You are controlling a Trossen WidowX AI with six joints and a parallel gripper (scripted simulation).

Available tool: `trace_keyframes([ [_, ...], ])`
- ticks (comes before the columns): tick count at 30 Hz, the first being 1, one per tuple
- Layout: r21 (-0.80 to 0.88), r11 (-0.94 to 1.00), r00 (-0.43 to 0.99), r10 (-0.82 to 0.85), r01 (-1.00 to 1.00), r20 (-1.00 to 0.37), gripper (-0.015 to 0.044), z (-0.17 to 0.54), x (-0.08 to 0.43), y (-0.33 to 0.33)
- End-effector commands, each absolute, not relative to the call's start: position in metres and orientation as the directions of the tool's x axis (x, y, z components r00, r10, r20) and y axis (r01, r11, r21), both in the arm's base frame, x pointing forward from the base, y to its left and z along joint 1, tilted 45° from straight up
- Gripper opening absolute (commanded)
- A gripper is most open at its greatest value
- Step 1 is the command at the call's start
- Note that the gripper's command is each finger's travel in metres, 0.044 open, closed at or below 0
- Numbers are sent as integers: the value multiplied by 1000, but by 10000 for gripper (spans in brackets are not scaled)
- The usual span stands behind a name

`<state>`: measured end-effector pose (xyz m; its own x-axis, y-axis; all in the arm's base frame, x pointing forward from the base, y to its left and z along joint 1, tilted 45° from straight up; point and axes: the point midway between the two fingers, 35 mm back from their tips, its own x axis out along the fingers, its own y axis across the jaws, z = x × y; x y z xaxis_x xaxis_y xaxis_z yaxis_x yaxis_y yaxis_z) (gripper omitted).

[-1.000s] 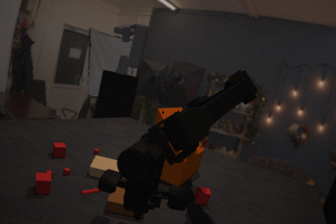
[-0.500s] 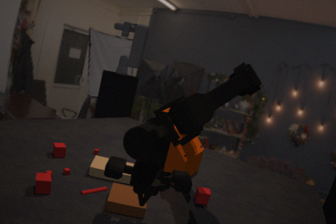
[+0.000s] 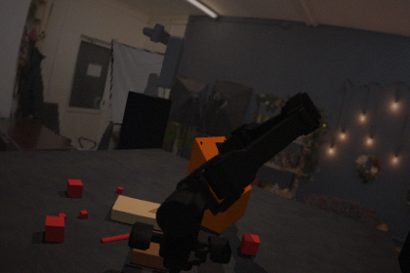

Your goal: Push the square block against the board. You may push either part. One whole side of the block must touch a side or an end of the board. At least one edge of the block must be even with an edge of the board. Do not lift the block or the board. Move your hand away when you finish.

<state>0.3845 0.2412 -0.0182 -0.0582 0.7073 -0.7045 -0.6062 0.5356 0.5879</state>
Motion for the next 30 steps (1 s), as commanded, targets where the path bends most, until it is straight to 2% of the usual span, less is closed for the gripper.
trace_keyframes([
  [1, 585, 545, -46, 707, -601, -706, 0, -20, 387, 239],
  [30, 585, 545, -47, 706, -600, -706, 0, -28, 374, 231],
])
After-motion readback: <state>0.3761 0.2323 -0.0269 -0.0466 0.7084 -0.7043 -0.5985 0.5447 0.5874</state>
